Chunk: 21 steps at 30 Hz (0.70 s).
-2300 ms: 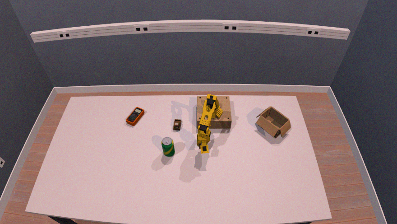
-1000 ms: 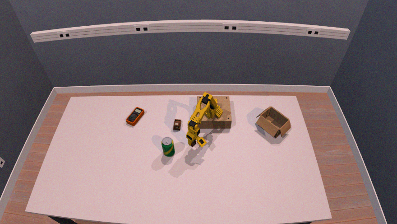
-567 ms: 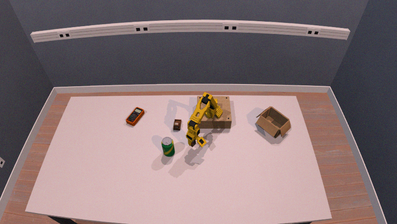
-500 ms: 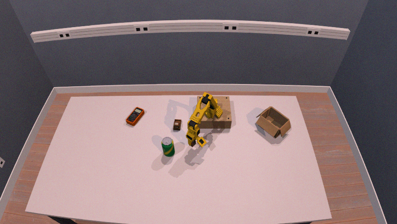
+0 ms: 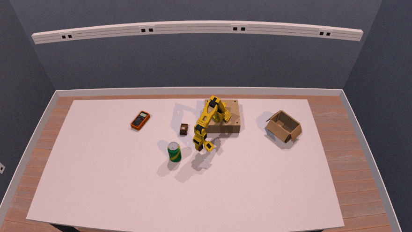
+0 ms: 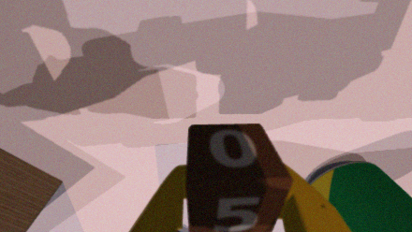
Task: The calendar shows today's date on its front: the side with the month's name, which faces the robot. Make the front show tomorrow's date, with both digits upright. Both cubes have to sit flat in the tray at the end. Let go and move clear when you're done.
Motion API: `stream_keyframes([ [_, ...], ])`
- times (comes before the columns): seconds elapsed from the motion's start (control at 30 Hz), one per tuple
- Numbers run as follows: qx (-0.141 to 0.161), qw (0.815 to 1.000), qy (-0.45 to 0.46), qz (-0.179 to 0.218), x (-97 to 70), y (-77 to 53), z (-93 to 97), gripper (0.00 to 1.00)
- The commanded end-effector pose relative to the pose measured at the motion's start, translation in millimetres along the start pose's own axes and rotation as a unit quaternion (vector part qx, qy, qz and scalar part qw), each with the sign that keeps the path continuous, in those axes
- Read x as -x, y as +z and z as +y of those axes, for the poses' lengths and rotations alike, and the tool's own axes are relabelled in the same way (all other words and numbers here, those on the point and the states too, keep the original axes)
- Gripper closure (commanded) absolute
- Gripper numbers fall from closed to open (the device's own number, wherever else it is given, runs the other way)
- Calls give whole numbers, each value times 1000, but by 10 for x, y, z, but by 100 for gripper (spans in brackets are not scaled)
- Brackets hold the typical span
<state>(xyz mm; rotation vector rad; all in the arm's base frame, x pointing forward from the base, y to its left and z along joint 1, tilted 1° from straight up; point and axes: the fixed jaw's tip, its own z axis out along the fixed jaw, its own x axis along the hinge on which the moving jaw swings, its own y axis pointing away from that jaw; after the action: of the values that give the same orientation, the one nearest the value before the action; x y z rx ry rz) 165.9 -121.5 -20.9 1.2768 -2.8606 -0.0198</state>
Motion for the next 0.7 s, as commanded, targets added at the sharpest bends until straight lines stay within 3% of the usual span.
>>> stream_keyframes([
  [0.0, 7, 1000, 0, 0, -22, 29, 30, 100],
  [0.67, 7, 1000, 0, 0, -21, 81, 31, 100],
])
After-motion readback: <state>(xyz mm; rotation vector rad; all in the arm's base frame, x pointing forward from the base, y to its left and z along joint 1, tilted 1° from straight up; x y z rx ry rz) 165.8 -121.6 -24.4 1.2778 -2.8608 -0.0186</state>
